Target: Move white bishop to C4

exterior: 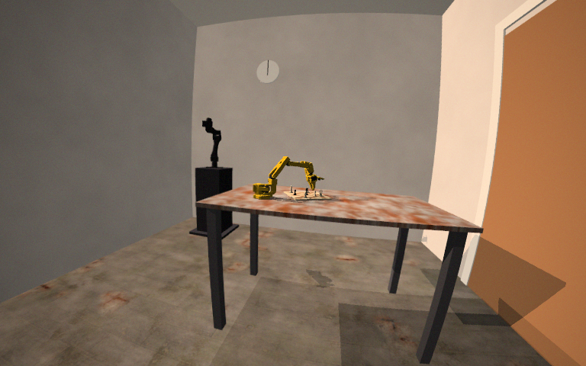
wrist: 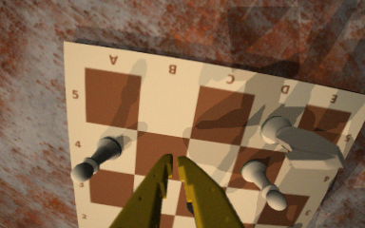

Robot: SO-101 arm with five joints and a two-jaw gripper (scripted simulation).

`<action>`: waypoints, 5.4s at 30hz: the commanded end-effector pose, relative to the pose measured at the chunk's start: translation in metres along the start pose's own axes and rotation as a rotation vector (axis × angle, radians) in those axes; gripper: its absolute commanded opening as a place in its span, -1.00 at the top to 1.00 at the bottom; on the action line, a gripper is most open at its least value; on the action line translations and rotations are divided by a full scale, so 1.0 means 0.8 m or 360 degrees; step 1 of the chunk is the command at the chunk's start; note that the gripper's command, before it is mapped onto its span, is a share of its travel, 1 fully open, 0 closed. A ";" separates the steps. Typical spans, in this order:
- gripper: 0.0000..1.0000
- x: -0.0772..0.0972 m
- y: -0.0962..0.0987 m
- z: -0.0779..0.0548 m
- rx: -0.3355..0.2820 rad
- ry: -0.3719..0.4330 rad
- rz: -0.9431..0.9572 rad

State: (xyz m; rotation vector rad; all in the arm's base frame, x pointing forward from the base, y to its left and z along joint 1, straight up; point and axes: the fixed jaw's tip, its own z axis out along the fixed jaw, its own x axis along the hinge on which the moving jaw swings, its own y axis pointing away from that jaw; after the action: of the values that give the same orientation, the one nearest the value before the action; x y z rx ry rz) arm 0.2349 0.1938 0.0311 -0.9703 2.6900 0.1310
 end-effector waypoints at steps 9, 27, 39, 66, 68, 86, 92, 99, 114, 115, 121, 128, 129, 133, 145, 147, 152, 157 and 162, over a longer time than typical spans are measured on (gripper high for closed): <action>1.00 0.001 0.004 -0.001 -0.0006 -0.0004 -0.0010; 1.00 -0.001 0.004 -0.008 -0.0006 -0.0004 -0.0010; 1.00 -0.014 0.003 -0.059 -0.0006 -0.0020 -0.0009; 0.98 -0.018 0.014 -0.092 -0.0018 -0.0143 -0.0044; 0.98 -0.016 0.019 -0.096 -0.0027 -0.0155 -0.0065; 0.87 0.053 0.077 -0.120 -0.0150 -0.0310 -0.0338; 0.83 0.089 0.089 -0.114 -0.0199 -0.0361 -0.0429; 0.81 0.110 0.094 -0.108 -0.0226 -0.0387 -0.0476; 0.80 0.119 0.096 -0.104 -0.0239 -0.0400 -0.0498; 0.80 0.120 0.096 -0.104 -0.0239 -0.0400 -0.0499; 0.80 0.126 0.096 -0.099 -0.0245 -0.0399 -0.0512; 0.80 0.127 0.097 -0.099 -0.0246 -0.0399 -0.0513; 0.80 0.127 0.097 -0.099 -0.0246 -0.0399 -0.0513; 0.80 0.127 0.097 -0.098 -0.0246 -0.0399 -0.0513; 0.80 0.131 0.097 -0.084 -0.0246 -0.0399 -0.0513; 0.80 0.131 0.097 -0.084 -0.0246 -0.0399 -0.0513; 0.80 0.134 0.097 -0.072 -0.0246 -0.0399 -0.0513; 0.80 0.138 0.097 -0.060 -0.0246 -0.0398 -0.0513; 0.80 0.141 0.097 -0.049 -0.0245 -0.0398 -0.0513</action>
State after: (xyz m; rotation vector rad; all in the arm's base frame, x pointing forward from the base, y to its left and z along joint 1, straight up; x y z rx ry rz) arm 0.0955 0.1774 0.0435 -1.3180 2.2832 0.3675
